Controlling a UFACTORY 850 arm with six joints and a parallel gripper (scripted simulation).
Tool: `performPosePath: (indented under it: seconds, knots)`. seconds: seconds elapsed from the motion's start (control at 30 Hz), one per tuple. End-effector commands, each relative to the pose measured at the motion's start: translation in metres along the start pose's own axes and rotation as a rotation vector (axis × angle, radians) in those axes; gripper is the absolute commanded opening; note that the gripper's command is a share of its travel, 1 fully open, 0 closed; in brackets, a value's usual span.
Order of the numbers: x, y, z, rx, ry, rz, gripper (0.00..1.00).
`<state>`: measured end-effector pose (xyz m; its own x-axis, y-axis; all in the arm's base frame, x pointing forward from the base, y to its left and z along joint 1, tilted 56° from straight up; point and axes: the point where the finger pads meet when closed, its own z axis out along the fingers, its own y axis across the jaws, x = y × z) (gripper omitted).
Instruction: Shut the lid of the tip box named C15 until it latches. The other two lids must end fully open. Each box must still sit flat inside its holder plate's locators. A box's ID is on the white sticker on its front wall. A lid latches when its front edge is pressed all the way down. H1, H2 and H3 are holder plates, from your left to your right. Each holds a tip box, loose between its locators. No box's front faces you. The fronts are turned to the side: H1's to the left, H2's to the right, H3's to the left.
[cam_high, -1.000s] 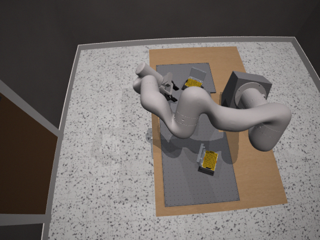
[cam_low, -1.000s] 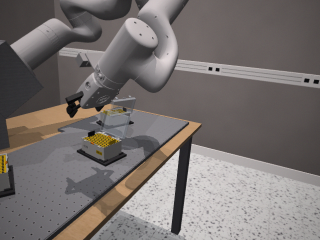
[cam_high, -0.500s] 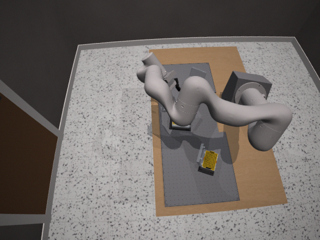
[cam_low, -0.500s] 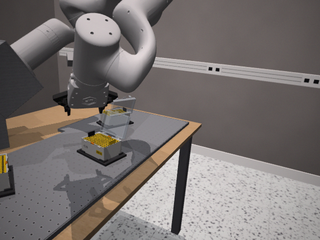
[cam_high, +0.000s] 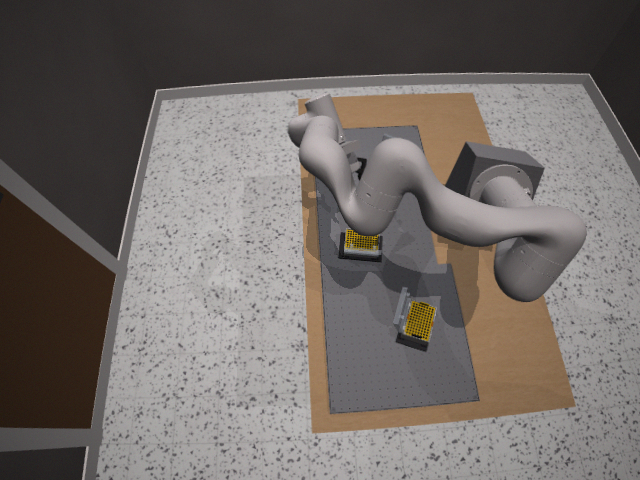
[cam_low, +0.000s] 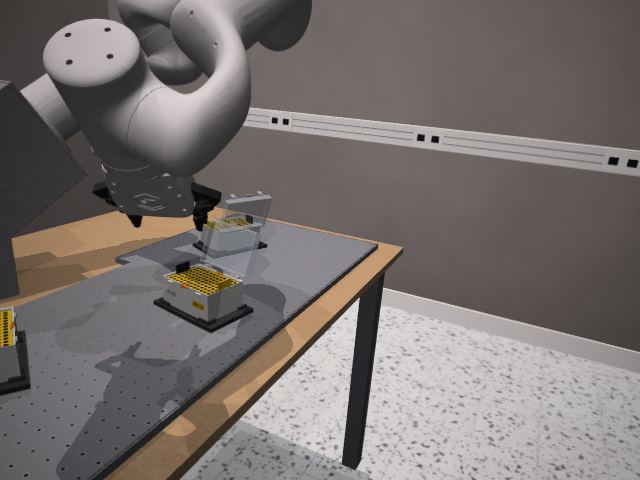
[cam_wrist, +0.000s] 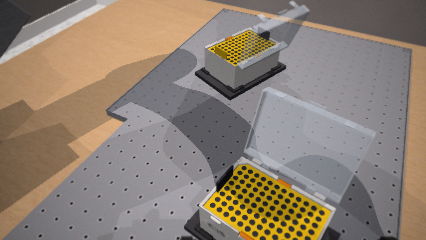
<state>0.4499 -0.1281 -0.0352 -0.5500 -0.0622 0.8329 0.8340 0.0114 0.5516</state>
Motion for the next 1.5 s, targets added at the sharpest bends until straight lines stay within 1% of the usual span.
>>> performPosePath:
  seconds: [0.0, 0.07, 0.57, 0.63, 1.13, 1.2, 1.3, 1.47]
  knots:
    - [-0.003, 0.001, 0.003, -0.019, -0.002, 0.020, 1.00]
    - [-0.003, 0.001, 0.003, -0.019, -0.002, 0.020, 1.00]
    - [-0.056, 0.001, 0.056, -0.019, -0.002, 0.020, 1.00]
    - [-0.056, 0.001, 0.056, -0.019, -0.002, 0.020, 1.00]
    - [-0.109, 0.001, 0.109, -0.020, -0.002, 0.020, 1.00]
    - [-0.109, 0.001, 0.109, -0.020, -0.002, 0.020, 1.00]
    - [-0.120, 0.001, 0.120, -0.020, -0.002, 0.020, 1.00]
    - [-0.120, 0.001, 0.120, -0.020, -0.002, 0.020, 1.00]
